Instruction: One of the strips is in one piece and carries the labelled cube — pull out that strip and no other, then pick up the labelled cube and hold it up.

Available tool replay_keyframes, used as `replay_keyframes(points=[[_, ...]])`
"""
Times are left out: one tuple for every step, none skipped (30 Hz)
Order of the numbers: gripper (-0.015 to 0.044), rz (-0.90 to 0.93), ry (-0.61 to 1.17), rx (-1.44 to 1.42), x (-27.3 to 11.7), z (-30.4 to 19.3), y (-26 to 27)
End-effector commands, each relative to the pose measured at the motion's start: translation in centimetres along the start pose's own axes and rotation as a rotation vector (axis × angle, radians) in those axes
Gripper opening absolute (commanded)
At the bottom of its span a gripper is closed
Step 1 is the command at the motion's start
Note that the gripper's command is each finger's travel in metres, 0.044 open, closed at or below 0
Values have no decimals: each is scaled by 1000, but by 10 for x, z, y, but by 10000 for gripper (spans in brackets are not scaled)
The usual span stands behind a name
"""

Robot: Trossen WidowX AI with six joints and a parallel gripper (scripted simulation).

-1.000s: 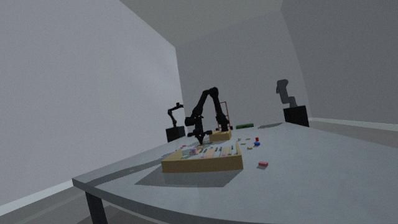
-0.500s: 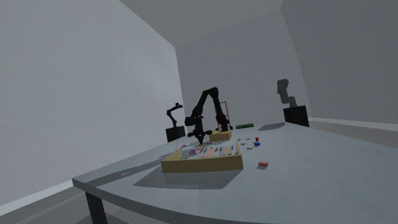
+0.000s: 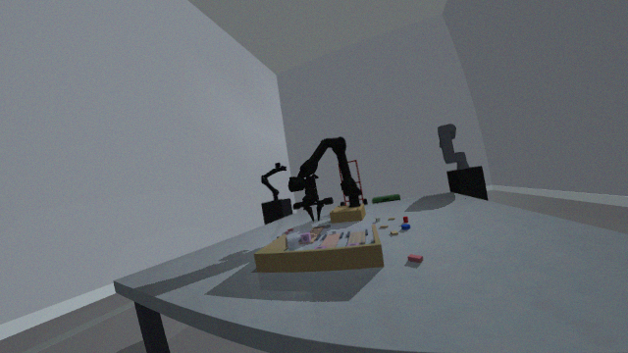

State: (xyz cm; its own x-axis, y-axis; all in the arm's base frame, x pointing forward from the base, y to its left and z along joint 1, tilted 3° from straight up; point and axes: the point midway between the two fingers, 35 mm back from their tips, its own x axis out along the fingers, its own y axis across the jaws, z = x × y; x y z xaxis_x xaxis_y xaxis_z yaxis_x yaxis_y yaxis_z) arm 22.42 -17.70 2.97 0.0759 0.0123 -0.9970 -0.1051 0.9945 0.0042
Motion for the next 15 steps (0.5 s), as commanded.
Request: replay_keyframes(points=[[210, -2, 1, -27, -2, 15, -1], [236, -2, 1, -27, -3, 21, -1], [262, -2, 1, -27, -3, 23, -1], [289, -2, 0, -27, -4, 28, -1], [315, -2, 0, -27, -4, 30, -1], [341, -2, 0, -27, -4, 33, -1], [367, -2, -1, -27, -5, 36, -1], [394, -2, -1, -27, -5, 40, -1], [420, -2, -1, -27, -6, 43, -1], [440, -2, -2, -27, -6, 46, -1], [440, -2, -2, -27, -7, 49, -1], [440, -2, -2, -27, -7, 53, -2], [440, -2, -3, -27, -7, 56, -2], [440, -2, -3, -27, -8, 59, -2], [440, -2, -3, -27, -8, 62, -2]])
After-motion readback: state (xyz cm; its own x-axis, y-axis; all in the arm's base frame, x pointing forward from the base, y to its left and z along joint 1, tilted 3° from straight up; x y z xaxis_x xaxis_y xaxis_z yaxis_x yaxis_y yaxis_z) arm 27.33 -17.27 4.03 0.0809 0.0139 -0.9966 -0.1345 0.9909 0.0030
